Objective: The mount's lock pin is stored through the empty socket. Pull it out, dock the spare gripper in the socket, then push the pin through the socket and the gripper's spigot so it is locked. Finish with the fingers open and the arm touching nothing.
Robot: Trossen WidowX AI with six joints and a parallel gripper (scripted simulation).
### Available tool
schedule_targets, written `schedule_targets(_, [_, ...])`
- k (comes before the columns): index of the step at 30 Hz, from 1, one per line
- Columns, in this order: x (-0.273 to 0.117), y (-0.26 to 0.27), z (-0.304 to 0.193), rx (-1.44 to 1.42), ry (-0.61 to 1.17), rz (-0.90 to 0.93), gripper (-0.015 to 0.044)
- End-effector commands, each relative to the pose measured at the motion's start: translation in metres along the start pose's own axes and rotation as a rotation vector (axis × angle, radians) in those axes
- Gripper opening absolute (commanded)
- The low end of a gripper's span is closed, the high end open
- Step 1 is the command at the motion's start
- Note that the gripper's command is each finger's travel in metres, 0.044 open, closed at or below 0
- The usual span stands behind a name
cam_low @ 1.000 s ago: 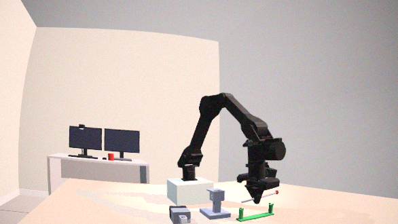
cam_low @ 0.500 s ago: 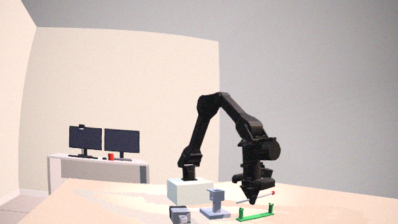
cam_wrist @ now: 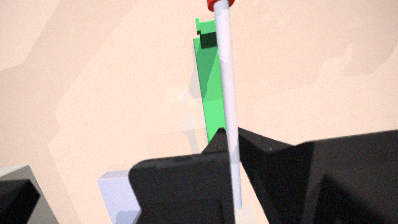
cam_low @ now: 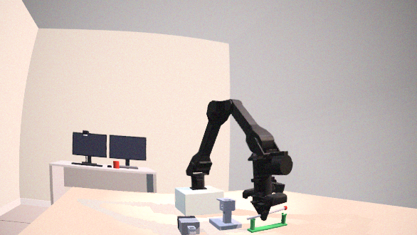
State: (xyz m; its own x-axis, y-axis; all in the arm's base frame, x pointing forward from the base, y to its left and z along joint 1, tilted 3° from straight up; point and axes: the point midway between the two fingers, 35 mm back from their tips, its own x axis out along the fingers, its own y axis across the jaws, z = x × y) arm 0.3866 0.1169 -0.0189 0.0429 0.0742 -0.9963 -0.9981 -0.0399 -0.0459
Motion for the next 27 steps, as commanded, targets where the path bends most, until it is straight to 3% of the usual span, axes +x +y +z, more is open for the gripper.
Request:
schedule_targets(1, [0.007, 0.003, -0.002, -0.003, 0.001, 0.005, 0.0000])
schedule_targets(20, [0.012, 0.003, -0.001, -0.009, -0.003, -0.012, 0.0000])
schedule_targets(27, [0.012, 0.003, -0.001, -0.009, -0.003, -0.012, 0.0184])
